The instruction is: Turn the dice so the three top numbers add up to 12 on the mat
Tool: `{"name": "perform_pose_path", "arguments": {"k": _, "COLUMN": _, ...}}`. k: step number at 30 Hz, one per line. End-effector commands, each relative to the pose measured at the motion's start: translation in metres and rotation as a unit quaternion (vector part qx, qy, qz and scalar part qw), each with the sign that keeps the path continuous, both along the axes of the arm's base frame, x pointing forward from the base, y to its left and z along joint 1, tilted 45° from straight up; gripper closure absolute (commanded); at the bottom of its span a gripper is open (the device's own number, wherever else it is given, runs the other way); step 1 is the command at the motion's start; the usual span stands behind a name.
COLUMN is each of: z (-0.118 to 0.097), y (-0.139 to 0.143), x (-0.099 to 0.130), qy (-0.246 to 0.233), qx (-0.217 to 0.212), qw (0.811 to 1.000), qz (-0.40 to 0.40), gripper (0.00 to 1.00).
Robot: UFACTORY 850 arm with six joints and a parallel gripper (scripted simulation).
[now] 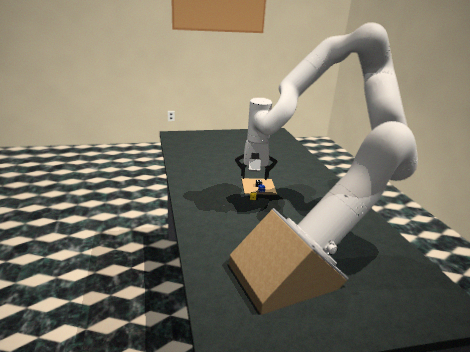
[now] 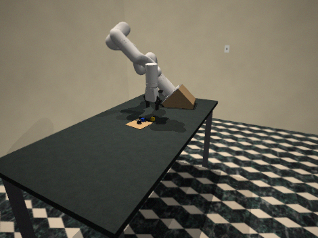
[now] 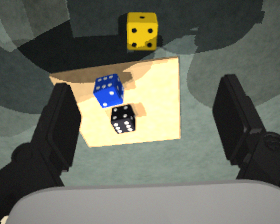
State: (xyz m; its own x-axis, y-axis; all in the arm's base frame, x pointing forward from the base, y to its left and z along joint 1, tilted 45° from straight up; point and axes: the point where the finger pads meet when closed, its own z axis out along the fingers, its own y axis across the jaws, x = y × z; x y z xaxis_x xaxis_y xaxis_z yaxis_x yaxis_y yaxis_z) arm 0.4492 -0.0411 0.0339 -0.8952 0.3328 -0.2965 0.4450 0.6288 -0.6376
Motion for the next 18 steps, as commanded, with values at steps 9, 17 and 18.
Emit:
{"name": "perform_pose_path", "arguments": {"k": 9, "z": -0.0007, "y": 0.0012, "x": -0.0013, "qy": -0.03, "qx": -0.002, "qw": 0.999, "qz": -0.022, "gripper": 0.58}}
{"name": "perform_pose_path", "arguments": {"k": 17, "z": -0.0007, "y": 0.0012, "x": -0.0013, "qy": -0.03, "qx": -0.002, "qw": 0.999, "qz": -0.022, "gripper": 0.58}}
{"name": "perform_pose_path", "arguments": {"k": 18, "z": -0.0007, "y": 0.0012, "x": -0.0013, "qy": -0.03, "qx": -0.002, "qw": 0.999, "qz": -0.022, "gripper": 0.58}}
